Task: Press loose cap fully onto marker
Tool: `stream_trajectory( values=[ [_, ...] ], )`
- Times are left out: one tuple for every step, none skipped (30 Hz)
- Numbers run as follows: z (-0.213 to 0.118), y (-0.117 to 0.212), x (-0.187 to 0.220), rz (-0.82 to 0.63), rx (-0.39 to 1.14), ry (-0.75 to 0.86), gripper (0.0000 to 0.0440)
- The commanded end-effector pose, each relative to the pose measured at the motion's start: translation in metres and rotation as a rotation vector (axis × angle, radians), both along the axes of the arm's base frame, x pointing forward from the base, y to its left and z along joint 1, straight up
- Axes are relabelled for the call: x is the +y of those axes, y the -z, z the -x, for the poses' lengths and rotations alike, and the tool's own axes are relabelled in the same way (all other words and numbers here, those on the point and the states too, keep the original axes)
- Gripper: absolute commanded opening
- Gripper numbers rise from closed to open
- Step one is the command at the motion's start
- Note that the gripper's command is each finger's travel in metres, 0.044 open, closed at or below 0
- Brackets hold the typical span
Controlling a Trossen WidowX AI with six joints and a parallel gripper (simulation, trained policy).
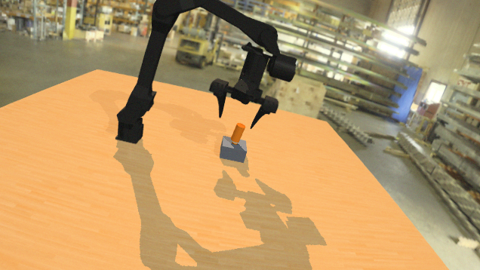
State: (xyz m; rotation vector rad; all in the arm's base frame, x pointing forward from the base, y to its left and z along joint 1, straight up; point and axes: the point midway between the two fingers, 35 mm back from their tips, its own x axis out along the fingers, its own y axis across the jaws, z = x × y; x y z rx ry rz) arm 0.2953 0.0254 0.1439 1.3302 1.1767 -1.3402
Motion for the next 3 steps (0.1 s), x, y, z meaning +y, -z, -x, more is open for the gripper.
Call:
stream_trajectory(
  values=[
    [-0.0005, -0.0084, -0.0024, 0.005, -0.026, -0.002, 0.0437],
    [-0.0004, -0.0100, -0.0028, 0.005, -0.031, -0.002, 0.0434],
    [-0.0003, -0.0115, -0.0032, 0.006, -0.036, -0.003, 0.0431]
  ],
)
